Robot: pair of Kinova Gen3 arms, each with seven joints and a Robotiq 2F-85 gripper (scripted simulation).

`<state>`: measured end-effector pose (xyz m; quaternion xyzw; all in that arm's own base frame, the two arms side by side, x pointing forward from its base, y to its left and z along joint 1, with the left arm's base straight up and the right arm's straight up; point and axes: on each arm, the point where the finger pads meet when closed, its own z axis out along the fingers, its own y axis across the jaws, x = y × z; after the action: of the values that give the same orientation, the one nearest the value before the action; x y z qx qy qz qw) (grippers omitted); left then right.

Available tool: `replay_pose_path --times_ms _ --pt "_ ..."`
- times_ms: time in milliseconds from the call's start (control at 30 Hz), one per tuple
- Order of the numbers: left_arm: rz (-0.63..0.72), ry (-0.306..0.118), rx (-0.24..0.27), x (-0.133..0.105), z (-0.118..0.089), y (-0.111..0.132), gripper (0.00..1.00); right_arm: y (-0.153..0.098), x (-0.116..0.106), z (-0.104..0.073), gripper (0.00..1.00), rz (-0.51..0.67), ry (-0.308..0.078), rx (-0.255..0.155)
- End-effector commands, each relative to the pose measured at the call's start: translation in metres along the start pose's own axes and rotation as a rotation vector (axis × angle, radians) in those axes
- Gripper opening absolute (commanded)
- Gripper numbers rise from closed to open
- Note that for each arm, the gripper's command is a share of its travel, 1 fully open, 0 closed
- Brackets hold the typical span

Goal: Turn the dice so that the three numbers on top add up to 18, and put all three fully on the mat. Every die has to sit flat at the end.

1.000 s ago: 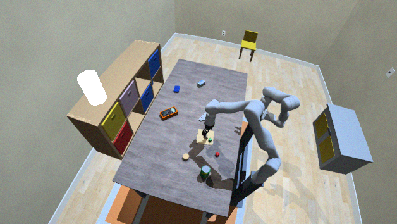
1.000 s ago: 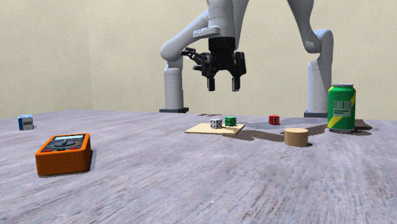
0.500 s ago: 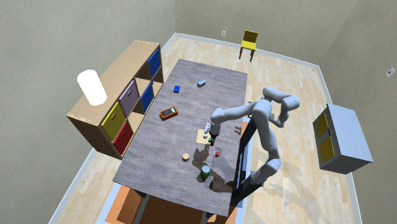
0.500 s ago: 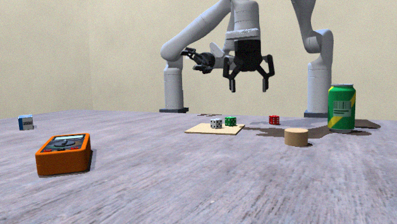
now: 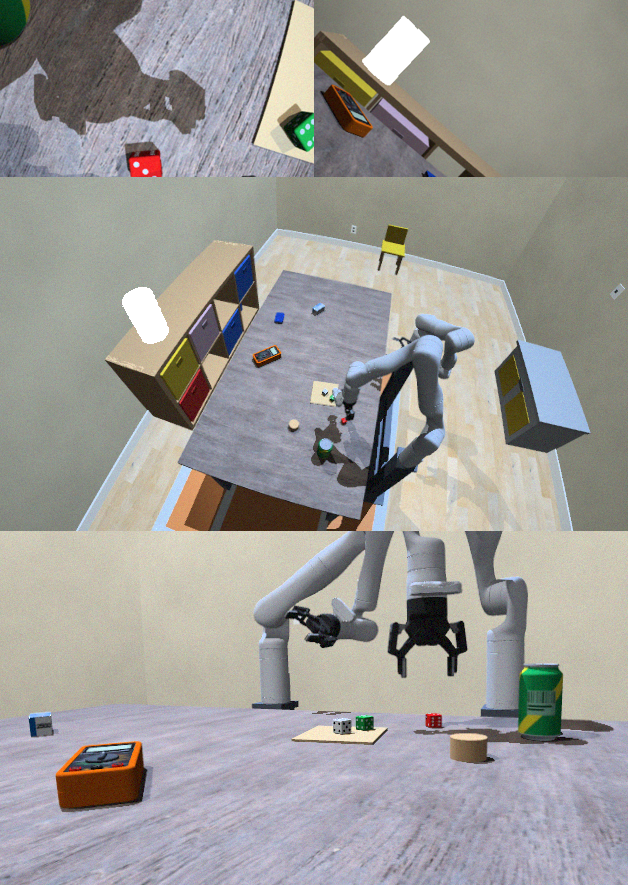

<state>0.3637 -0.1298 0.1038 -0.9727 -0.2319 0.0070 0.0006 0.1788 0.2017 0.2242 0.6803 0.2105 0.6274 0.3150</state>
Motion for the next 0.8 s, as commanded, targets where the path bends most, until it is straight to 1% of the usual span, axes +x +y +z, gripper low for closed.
replay_pose_path --times_ms 0,67,100,767 --pt "-0.083 0.013 -0.005 -0.0055 -0.0002 -0.0135 1.000 0.0003 0.0004 0.0000 1.000 0.001 0.000 0.000" --pt "-0.085 0.013 -0.005 -0.0056 -0.0002 -0.0139 1.000 0.0003 0.0004 0.0000 1.000 0.001 0.000 0.000" --pt "-0.085 0.013 -0.005 -0.0056 -0.0002 -0.0139 0.466 0.0003 0.0004 0.0000 1.000 0.001 0.000 0.000" --pt "-0.085 0.013 -0.005 -0.0056 -0.0002 -0.0139 0.466 0.0003 0.0004 0.0000 1.000 0.001 0.000 0.000"
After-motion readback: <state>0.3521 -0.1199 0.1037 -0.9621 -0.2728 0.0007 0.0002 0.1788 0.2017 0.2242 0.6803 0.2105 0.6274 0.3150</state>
